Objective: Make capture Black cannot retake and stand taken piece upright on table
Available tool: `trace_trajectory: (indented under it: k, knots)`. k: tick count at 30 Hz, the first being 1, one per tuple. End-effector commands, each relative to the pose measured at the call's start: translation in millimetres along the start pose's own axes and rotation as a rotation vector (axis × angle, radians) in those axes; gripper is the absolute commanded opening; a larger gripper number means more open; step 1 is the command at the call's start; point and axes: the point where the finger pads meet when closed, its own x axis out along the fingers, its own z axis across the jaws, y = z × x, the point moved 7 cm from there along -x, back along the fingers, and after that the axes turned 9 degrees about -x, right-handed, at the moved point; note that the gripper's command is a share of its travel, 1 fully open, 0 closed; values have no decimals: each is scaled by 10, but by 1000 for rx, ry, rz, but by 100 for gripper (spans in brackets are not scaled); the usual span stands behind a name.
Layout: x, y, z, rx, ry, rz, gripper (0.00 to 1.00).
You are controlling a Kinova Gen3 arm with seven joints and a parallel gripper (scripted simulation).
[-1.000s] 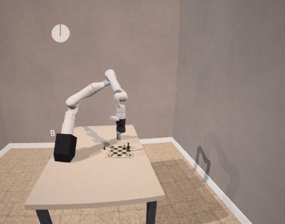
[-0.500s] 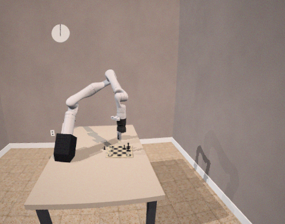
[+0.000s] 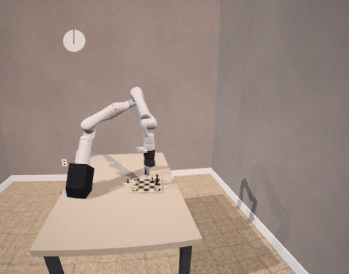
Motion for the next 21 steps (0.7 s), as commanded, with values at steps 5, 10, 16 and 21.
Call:
trace_trajectory:
  k: [5, 10, 16, 21]
  knots:
    - [307, 37, 32, 5, -13, 8, 0]
    - [469, 38, 34, 5, -13, 8, 0]
    - [594, 39, 35, 5, -13, 8, 0]
    - [605, 39, 35, 5, -13, 8, 0]
